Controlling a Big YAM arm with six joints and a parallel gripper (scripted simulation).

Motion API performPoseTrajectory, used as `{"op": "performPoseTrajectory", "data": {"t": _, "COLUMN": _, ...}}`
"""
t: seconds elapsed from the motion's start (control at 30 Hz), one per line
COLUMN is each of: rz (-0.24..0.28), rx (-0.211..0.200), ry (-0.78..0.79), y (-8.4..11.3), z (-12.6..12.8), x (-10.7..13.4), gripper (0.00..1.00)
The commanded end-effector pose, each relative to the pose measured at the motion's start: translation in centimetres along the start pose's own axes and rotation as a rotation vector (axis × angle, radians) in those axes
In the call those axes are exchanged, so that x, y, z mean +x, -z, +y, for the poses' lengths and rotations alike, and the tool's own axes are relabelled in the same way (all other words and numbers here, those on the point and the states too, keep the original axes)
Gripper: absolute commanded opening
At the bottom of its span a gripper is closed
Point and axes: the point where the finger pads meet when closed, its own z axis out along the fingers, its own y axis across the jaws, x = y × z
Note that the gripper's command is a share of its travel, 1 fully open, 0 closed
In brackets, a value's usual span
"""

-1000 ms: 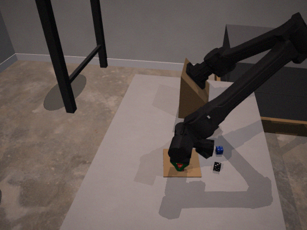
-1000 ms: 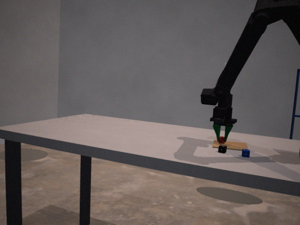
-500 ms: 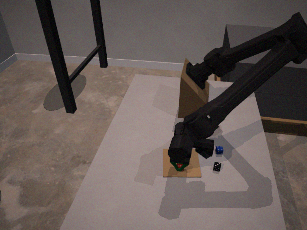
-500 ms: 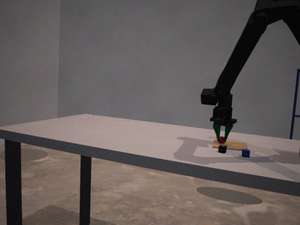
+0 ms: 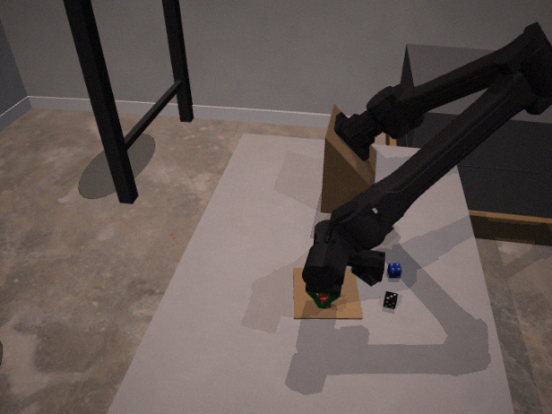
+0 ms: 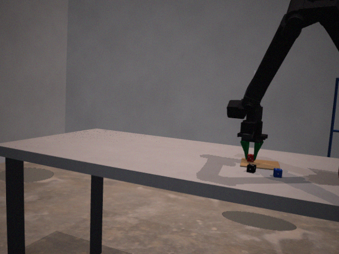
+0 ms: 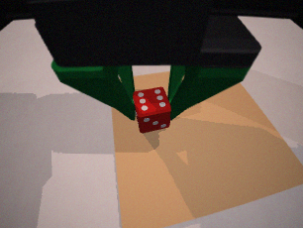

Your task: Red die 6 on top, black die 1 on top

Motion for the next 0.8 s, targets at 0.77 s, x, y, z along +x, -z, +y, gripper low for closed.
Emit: {"op": "performPoseTrajectory", "data": {"t": 0.77, "rz": -0.003, "rx": 0.029, "ry": 0.006, "y": 0.47, "z": -1.46, "x": -0.09, "gripper": 0.4}}
